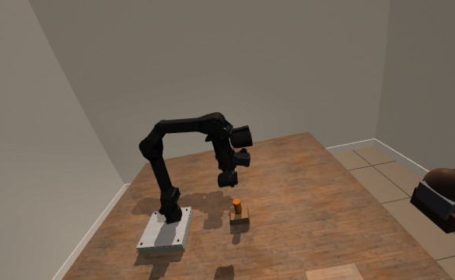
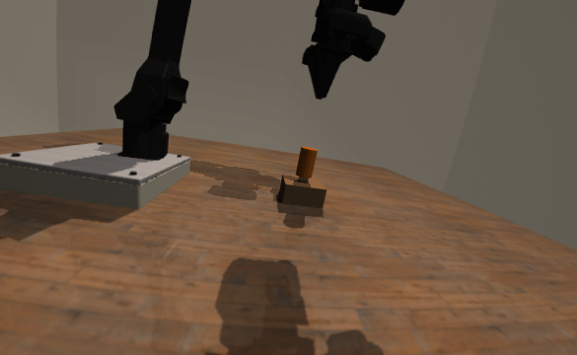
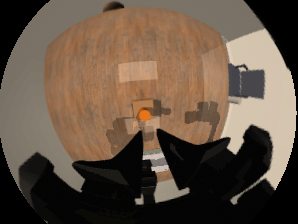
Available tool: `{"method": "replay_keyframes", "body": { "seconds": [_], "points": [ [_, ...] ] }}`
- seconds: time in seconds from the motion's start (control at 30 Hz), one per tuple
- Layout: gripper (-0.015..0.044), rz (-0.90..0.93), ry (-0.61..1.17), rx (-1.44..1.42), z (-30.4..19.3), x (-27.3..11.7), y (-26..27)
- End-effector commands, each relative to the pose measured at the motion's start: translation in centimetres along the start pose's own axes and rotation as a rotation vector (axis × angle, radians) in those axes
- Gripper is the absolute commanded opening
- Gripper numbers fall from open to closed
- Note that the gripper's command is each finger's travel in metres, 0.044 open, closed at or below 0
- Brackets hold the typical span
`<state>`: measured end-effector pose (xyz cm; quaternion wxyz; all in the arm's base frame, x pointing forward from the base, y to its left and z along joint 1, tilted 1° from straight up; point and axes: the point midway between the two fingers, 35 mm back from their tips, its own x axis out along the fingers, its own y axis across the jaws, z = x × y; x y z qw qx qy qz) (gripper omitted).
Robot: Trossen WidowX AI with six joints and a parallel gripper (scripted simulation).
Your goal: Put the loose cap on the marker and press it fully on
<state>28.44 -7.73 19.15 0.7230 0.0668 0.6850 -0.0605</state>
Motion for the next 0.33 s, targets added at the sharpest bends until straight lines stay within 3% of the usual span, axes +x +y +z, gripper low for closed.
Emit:
{"method": "replay_keyframes", "body": {
  "seconds": [0.0, 0.3],
  "points": [
    [0.021, 0.0, -0.001, -0.006, 0.03, -0.21, -0.01],
    [0.044, 0.0, -0.001, -0.006, 0.03, -0.21, -0.01]
  ]
}}
